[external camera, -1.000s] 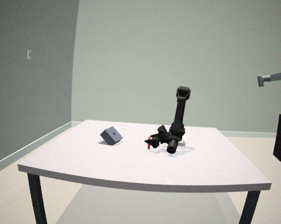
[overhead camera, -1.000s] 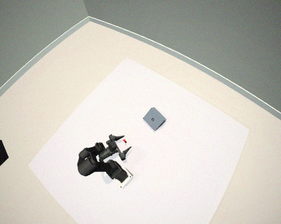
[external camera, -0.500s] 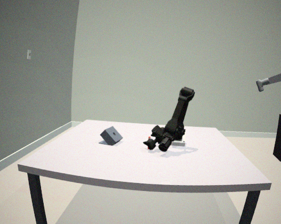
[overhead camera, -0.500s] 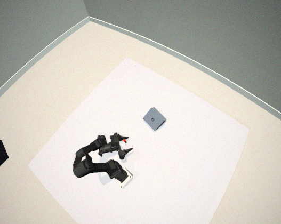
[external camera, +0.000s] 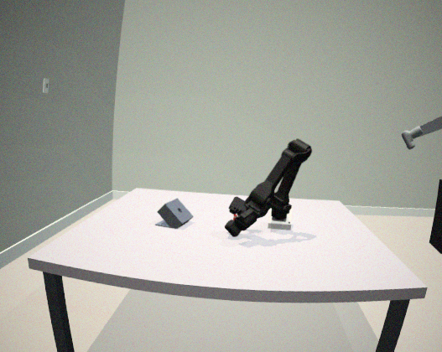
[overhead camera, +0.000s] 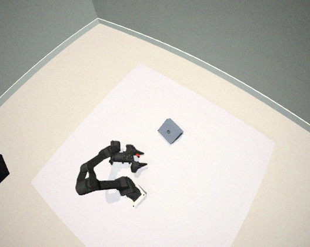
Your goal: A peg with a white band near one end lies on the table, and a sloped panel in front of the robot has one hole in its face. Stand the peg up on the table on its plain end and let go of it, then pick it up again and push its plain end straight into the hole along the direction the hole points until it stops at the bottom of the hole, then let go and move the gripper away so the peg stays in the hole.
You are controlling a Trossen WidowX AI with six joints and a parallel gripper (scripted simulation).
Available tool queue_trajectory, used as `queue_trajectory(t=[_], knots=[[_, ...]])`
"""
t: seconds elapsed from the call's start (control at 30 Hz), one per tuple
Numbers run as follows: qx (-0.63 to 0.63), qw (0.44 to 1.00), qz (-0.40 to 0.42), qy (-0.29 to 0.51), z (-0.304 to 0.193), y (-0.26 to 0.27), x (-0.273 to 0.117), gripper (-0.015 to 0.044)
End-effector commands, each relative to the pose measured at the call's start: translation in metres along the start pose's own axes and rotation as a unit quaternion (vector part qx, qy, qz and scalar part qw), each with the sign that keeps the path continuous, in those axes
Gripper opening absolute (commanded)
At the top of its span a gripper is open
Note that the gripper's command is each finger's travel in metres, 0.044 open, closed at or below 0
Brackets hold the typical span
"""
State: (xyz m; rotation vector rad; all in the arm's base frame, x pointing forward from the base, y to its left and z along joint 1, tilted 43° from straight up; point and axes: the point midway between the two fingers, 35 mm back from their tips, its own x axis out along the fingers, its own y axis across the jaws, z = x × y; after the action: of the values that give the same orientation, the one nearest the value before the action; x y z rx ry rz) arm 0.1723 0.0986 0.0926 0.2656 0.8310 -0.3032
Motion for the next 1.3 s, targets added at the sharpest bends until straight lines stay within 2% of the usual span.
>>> queue_trajectory(t=[0.0, 0.5, 1.1, 1.27], knots=[[-0.018, 0.999, -0.004, 0.031, 0.002, 0.002, 0.000, 0.0440], [-0.113, 0.984, 0.018, 0.137, 0.009, 0.006, 0.000, 0.0440], [-0.243, 0.935, 0.108, 0.235, 0.024, 0.007, -0.006, 0.0440], [-0.239, 0.925, 0.131, 0.266, 0.031, 0.000, -0.008, 0.0440]])
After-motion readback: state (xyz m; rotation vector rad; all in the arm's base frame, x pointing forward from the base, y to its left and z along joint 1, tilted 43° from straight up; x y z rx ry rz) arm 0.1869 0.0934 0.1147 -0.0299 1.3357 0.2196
